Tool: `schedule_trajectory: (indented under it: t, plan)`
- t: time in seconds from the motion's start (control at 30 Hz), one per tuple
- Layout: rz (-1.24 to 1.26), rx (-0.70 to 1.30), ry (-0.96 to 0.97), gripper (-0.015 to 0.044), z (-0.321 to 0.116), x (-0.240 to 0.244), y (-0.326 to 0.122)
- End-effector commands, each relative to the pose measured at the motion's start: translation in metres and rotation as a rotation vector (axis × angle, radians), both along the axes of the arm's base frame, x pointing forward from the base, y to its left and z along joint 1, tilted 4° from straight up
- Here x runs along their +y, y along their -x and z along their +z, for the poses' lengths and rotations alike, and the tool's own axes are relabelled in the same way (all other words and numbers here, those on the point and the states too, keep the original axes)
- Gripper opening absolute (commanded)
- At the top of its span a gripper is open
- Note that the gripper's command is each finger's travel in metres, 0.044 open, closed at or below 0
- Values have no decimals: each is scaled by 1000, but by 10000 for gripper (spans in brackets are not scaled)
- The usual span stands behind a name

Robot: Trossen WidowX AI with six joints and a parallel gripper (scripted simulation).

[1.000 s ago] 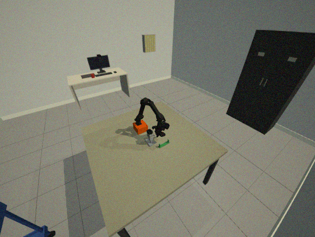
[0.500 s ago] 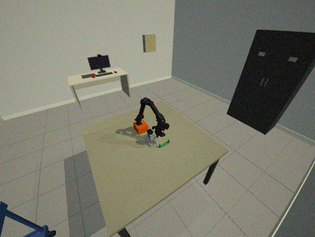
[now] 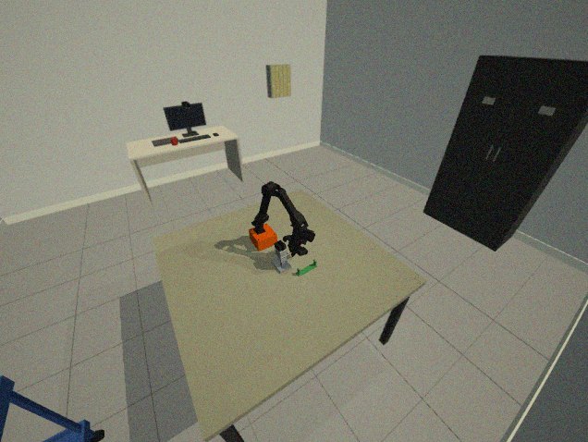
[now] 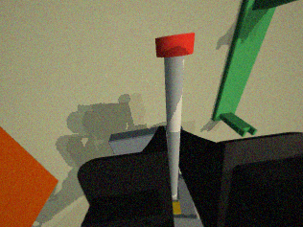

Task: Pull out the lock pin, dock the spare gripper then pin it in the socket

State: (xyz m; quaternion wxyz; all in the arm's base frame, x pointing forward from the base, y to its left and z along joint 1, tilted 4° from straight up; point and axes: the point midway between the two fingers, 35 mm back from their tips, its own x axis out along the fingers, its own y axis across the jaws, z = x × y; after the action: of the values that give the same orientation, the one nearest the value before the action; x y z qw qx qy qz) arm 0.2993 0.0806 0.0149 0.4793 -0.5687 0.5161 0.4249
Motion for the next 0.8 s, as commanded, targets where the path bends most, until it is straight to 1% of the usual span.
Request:
schedule_trajectory:
  t: [0.0,0.77]
  plan:
    - [1,1,6,0,-1,-4,1]
    - [1,-8,5,0,-2,-13,1]
